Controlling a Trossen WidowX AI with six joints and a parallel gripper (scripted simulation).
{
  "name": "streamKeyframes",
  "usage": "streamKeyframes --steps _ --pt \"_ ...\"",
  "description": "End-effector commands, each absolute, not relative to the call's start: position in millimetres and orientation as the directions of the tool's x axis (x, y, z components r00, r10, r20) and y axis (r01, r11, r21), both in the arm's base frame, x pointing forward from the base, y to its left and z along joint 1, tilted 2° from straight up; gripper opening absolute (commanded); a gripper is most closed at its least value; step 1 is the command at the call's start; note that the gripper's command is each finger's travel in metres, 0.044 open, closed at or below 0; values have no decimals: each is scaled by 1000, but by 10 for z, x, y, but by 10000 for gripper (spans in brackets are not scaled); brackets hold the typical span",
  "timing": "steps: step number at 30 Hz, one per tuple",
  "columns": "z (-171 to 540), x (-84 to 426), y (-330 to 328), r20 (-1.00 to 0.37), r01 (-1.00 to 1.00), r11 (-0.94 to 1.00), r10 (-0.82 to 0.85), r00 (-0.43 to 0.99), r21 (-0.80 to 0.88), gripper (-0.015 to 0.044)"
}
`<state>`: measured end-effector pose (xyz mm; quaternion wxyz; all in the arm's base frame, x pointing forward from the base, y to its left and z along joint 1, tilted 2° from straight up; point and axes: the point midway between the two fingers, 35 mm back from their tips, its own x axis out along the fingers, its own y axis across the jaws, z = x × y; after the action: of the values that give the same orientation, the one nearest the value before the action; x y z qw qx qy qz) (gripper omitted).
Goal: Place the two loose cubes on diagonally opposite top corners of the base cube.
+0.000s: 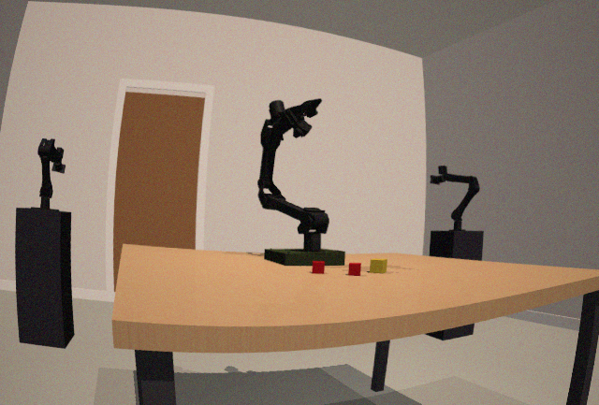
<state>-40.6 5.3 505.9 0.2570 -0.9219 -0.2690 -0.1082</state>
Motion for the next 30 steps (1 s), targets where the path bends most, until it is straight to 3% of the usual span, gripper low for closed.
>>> streamKeyframes --steps 1,5,18,30 --pt "5057 -384 61 332 547 -723 439 835 -421 374" --pt "4989 61 200 206 449 -722 405 891 -526 269" --pt "4263 1621 347 -304 -111 -628 209 930 -770 265" --pt "3135 2536 40 -711 -662 -343 26 702 -666 265"
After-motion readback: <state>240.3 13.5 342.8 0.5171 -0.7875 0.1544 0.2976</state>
